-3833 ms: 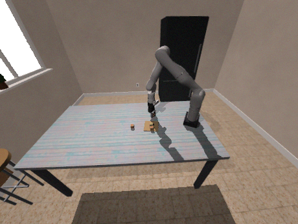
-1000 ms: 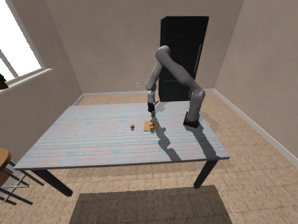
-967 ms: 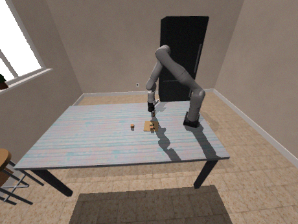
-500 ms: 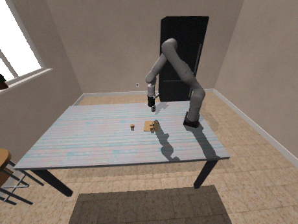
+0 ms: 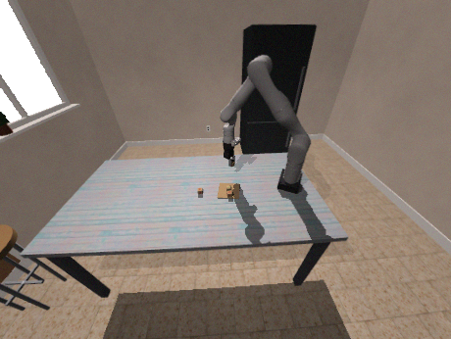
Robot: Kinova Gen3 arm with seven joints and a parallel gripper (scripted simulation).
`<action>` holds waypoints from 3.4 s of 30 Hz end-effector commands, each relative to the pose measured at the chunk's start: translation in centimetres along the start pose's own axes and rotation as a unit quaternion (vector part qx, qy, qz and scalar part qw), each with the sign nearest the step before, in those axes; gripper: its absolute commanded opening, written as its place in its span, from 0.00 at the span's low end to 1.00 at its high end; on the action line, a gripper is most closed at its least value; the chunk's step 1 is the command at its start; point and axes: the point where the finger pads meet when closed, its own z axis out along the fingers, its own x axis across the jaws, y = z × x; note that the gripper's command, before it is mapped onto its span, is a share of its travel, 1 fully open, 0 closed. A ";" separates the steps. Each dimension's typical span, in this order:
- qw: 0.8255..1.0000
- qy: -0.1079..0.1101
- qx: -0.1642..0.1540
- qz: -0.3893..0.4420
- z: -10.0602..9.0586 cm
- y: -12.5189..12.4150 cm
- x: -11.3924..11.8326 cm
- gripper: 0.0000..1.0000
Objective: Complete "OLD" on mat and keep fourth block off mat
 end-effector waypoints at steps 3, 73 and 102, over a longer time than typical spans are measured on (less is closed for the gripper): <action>1.000 0.000 -0.002 0.005 -0.2 0.2 0.0 0.57; 0.909 0.001 -0.002 0.416 1.2 -3.9 10.3 0.57; 0.909 -0.001 0.003 0.416 9.1 -4.3 10.4 0.57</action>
